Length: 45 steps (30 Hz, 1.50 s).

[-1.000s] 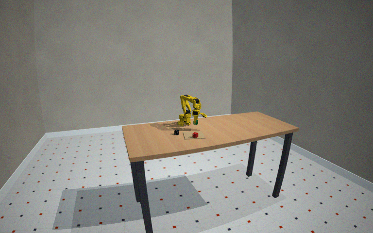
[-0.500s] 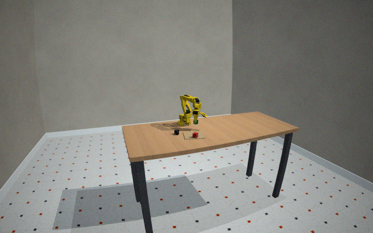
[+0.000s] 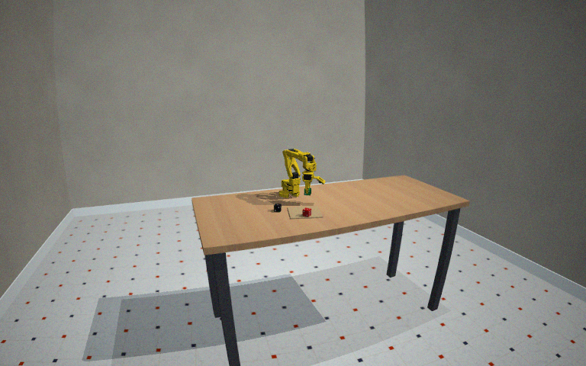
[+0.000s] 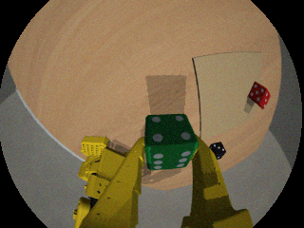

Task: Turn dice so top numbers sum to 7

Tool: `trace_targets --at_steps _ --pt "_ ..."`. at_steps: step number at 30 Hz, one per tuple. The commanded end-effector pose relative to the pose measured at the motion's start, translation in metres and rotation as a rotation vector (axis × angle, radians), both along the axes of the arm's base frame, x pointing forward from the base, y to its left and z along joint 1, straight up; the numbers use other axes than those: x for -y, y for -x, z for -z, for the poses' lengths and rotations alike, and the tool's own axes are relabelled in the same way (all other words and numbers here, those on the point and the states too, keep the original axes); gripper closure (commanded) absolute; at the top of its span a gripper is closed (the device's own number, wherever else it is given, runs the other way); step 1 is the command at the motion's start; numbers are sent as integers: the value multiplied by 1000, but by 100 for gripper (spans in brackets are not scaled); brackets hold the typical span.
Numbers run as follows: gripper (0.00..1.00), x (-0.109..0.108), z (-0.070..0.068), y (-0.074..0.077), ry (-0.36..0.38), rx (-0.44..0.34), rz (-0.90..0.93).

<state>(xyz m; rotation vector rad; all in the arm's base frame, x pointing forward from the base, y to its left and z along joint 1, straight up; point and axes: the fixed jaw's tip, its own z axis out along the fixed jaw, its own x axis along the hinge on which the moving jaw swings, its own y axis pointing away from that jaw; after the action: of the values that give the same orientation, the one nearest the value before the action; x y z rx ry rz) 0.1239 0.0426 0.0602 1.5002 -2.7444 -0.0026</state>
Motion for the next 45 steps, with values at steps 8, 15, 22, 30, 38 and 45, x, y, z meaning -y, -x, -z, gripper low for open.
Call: trace_targets --at_steps 8,15,22,30,38,45 --pt "100 -1 -7 -6 -14 51 -166" --pt "100 2 -6 -6 -12 51 -340" --pt "100 5 -5 -7 -8 51 -556" --pt "100 7 -4 -9 -5 50 -766" --pt "100 11 -3 -11 0 48 -1068" --pt "100 14 -2 -13 3 46 -1261"
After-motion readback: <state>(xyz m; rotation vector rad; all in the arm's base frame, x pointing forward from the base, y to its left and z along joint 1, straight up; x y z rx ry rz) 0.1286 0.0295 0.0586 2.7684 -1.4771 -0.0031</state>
